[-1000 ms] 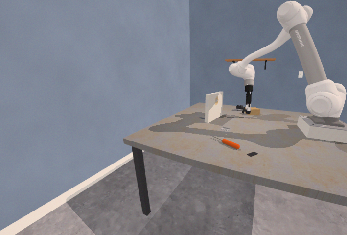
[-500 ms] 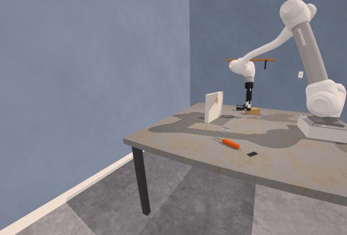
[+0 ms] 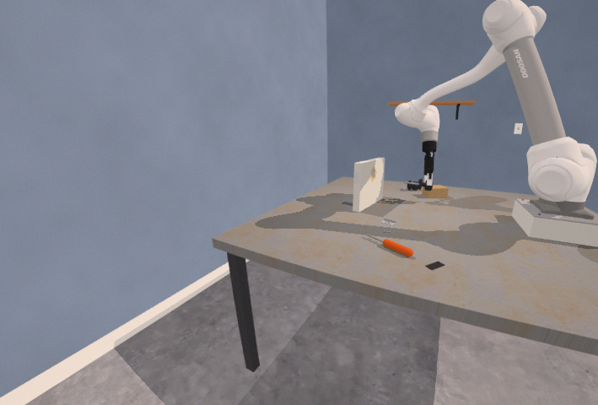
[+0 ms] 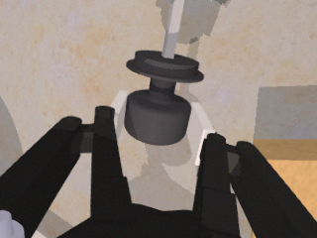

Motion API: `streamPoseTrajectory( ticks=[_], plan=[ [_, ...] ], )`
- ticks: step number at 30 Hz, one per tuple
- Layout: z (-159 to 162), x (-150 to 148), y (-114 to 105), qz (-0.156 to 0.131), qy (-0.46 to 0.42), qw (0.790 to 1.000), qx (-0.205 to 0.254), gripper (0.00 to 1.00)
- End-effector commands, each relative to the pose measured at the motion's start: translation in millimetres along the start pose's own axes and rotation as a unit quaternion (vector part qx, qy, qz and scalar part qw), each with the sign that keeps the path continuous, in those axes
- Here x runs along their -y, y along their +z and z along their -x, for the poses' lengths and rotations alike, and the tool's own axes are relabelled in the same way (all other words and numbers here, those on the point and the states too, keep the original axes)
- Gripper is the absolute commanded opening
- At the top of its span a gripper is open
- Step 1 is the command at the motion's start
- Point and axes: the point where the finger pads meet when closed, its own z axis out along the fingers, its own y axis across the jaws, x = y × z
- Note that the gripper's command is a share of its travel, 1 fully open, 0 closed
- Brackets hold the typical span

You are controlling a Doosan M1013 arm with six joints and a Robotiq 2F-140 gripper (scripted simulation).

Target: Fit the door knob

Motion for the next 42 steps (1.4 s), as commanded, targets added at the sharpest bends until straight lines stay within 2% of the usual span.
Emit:
streamPoseTrajectory(
  ticks=[1, 7, 12, 18, 22, 28, 34, 38, 42],
  plan=[
    [0.0, 0.1, -0.1, 0.0, 0.0, 1.0, 0.0, 0.42],
    [-0.3, 0.5, 0.0, 0.004, 0.003, 1.0, 0.001, 0.42],
    [-4.5, 5.1, -0.2, 0.038, 0.027, 0.999, 0.004, 0.42],
    [-20.4, 22.9, -0.3, 0.038, 0.027, 0.999, 0.004, 0.42],
    [-21.6, 24.2, -0.2, 0.039, 0.028, 0.999, 0.004, 0.42],
    [-24.9, 27.9, -0.3, 0.075, 0.054, 0.996, 0.008, 0.42],
    [-41.8, 46.8, -0.4, 0.075, 0.054, 0.996, 0.008, 0.42],
    [-43.1, 48.2, -0.4, 0.077, 0.055, 0.995, 0.008, 0.42],
    [-44.5, 50.1, -0.2, 0.097, 0.07, 0.993, 0.011, 0.42]
  ],
)
